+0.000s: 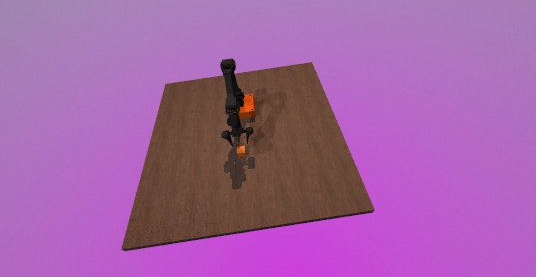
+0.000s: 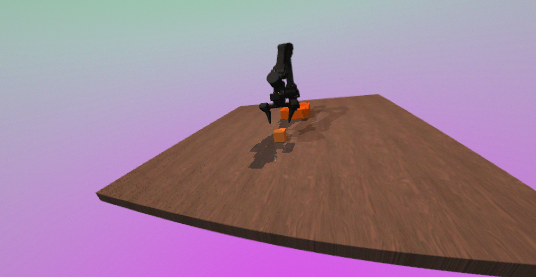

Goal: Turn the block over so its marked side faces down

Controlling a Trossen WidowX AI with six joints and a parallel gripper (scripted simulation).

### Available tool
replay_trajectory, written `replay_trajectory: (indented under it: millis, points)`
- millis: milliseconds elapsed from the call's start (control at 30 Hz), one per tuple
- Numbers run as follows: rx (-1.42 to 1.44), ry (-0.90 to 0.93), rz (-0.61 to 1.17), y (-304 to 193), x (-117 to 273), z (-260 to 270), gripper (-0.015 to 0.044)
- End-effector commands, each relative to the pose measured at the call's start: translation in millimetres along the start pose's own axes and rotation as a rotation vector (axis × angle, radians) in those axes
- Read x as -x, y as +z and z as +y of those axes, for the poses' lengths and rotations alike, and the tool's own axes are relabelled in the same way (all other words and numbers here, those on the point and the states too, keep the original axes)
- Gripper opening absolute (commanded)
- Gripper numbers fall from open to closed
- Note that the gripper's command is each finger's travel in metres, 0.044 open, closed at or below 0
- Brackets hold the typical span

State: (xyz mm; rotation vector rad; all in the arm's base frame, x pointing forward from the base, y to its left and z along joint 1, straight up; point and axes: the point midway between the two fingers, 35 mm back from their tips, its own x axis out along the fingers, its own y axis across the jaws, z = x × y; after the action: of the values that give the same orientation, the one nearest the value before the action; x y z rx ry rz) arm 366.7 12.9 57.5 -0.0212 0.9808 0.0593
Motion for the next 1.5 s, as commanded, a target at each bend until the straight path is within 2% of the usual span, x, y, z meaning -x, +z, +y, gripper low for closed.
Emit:
replay_trajectory:
  millis: [0,133,700,833,1000,1467]
  points:
    - [0.007,-0.007,0.039,3.3,20.6,-0.2,0.044]
    - [0.007,-0.007,0.058,5.7,19.9,-0.3,0.044]
    - [0.005,-0.009,0.554,45.7,20.1,-0.1,0.044]
    - [0.004,-0.009,0.559,45.2,19.0,0.0,0.044]
    - [0.004,-0.009,0.559,28.9,-8.8,-2.2,0.044]
    - [0.005,-0.009,0.559,17.0,-27.4,-2.1,0.044]
